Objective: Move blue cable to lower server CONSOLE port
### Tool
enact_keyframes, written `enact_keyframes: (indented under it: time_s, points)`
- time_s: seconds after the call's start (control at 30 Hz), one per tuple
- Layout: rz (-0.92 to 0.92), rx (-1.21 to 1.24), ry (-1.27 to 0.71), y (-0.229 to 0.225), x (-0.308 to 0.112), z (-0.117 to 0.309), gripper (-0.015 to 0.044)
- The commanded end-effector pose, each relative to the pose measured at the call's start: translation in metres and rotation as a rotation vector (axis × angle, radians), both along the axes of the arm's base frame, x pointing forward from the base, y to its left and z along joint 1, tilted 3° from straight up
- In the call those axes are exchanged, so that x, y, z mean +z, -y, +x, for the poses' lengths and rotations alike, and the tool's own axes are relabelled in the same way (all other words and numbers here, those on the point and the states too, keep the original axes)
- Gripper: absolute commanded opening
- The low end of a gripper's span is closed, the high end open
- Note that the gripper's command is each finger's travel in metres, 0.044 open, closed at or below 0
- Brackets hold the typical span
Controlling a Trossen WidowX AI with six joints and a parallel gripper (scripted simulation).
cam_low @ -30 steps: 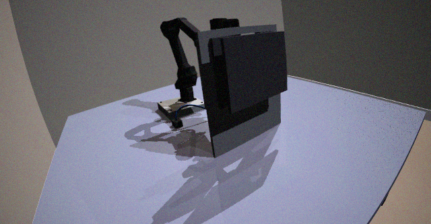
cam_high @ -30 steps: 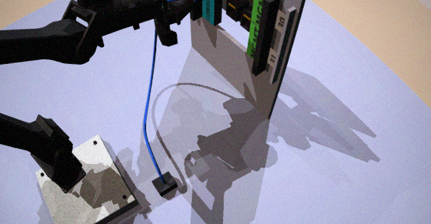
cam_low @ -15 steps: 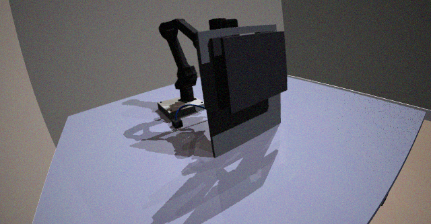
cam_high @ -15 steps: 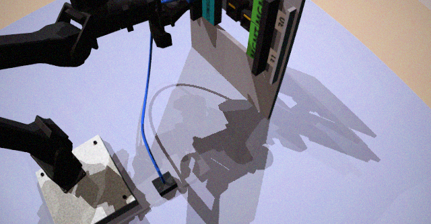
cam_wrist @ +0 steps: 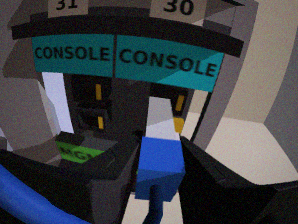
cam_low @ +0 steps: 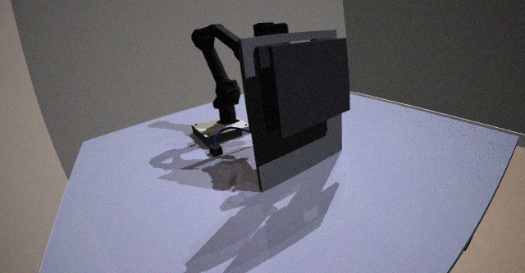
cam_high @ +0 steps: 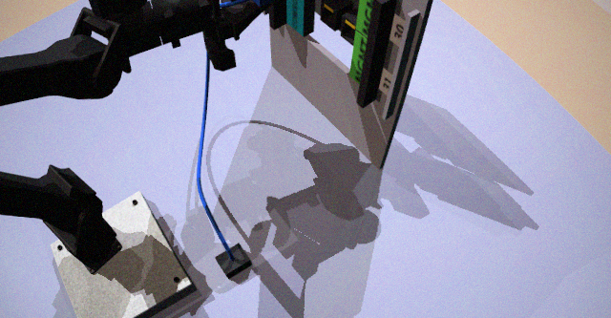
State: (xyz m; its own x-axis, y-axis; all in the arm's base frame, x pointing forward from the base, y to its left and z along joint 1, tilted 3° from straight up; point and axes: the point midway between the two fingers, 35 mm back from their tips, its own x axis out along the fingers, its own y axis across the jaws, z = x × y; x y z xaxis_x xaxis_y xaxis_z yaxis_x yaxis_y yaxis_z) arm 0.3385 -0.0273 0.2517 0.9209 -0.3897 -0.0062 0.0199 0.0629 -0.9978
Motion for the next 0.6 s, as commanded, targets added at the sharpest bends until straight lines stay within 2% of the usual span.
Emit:
enact_keyframes:
  time_s: [0.0,0.57]
  points:
    - [0.0,-0.005,0.003,0.0,0.001,-0.003,0.0]
    - [0.0,-0.005,0.002,-0.005,0.0,-0.014,0.0]
